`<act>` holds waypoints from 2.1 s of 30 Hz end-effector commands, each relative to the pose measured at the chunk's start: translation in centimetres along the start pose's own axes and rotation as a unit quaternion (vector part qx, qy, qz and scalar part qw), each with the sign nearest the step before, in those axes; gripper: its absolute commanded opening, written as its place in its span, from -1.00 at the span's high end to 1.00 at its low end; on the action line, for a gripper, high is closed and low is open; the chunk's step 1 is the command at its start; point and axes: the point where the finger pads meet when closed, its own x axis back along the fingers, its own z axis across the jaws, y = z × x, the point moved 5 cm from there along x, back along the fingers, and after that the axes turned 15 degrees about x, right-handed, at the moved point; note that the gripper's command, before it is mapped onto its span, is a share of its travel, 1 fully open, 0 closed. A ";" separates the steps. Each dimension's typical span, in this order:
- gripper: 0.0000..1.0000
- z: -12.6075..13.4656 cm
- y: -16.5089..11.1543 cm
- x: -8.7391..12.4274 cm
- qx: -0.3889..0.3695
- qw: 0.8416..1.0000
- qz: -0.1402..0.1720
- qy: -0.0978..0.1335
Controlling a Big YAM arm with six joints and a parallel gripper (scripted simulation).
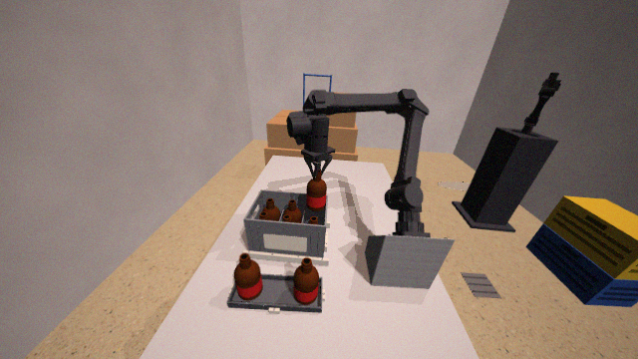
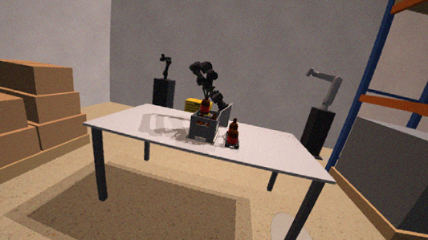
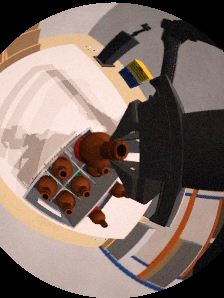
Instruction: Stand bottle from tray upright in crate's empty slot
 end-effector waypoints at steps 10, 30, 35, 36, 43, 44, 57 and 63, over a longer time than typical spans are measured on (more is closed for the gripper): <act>1.00 -0.4 0.9 0.4 -0.010 1.000 -0.005 0.010; 1.00 0.1 2.0 1.0 -0.017 1.000 -0.009 0.015; 1.00 0.1 2.0 1.0 -0.017 1.000 -0.009 0.015; 1.00 0.2 2.0 1.0 -0.017 1.000 -0.009 0.015; 1.00 0.1 2.0 1.0 -0.018 1.000 -0.009 0.016; 1.00 0.2 2.0 1.0 -0.018 1.000 -0.009 0.016; 1.00 0.2 2.0 1.0 -0.018 1.000 -0.009 0.016; 1.00 0.2 2.0 1.0 -0.018 1.000 -0.009 0.016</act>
